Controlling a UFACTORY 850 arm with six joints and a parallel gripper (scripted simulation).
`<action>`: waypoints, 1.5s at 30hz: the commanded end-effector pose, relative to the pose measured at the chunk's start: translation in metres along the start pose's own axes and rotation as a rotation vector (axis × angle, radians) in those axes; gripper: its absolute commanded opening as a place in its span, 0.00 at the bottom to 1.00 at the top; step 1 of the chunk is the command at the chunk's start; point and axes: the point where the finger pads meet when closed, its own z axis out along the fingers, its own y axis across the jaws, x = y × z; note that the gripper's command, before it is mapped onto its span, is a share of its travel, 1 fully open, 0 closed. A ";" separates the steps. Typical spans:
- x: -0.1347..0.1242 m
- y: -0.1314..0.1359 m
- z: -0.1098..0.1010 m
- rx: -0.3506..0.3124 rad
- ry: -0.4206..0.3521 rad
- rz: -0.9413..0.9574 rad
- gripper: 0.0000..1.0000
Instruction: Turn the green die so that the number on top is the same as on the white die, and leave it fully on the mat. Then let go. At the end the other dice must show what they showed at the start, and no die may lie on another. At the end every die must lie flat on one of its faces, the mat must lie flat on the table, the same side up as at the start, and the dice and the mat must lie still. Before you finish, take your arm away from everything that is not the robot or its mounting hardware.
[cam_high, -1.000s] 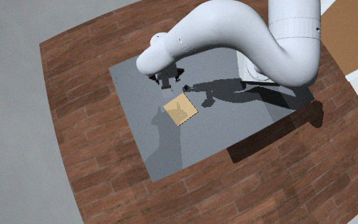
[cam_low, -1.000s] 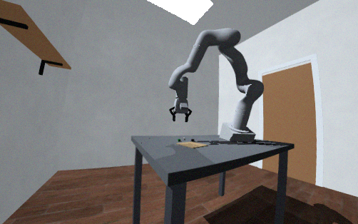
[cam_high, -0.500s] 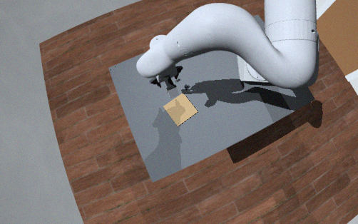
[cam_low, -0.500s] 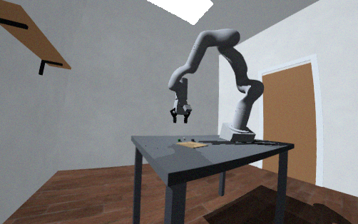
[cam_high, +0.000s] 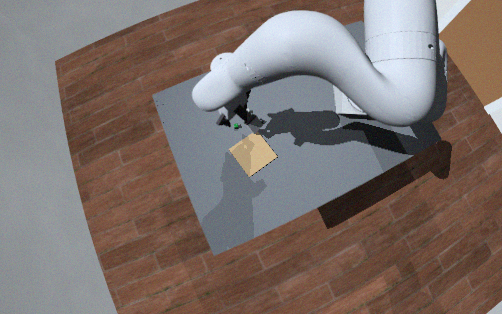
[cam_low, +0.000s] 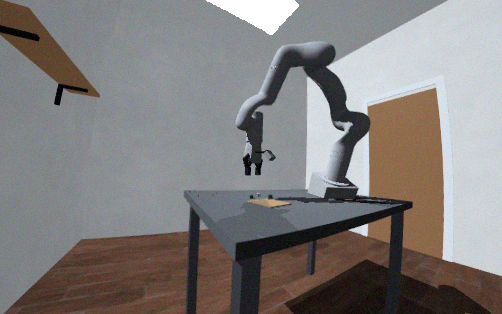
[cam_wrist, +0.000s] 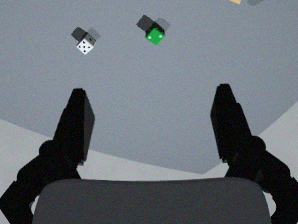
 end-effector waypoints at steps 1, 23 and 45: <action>0.000 0.000 0.005 -0.026 -0.006 -0.173 1.00; 0.001 -0.002 0.025 -0.021 -0.014 -0.750 1.00; 0.002 -0.003 0.030 -0.019 -0.015 -0.892 0.31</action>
